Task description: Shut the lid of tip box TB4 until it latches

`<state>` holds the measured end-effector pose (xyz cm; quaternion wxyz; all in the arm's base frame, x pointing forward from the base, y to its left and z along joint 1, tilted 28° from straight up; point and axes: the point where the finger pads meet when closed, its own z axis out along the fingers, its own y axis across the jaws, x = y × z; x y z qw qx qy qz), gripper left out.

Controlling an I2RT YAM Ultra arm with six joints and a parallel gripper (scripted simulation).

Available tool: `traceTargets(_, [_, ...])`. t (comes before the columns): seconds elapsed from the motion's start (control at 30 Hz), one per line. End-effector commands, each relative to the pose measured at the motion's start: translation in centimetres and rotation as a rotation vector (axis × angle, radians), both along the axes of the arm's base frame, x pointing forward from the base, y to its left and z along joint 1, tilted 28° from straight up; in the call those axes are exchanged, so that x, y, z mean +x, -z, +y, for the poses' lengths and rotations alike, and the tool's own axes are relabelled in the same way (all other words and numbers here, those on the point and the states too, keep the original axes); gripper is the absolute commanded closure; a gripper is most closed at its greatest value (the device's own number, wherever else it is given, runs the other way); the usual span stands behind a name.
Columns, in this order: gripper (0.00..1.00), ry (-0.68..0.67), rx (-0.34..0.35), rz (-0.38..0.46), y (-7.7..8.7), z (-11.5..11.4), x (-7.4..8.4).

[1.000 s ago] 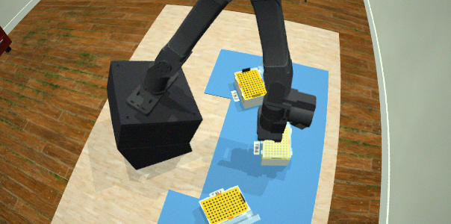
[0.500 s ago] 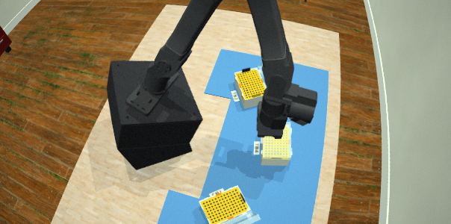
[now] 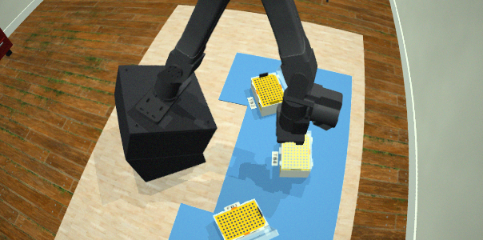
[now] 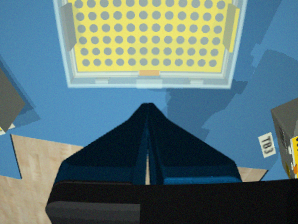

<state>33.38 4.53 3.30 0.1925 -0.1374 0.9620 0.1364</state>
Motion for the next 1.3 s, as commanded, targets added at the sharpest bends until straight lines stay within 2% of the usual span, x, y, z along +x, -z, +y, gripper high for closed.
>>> traceTargets(0.0, [1.00,0.007,0.003,-0.045,-2.21,-0.66,0.71])
traceTargets(1.27, [1.00,0.010,0.001,-0.062,-2.39,-0.72,1.08])
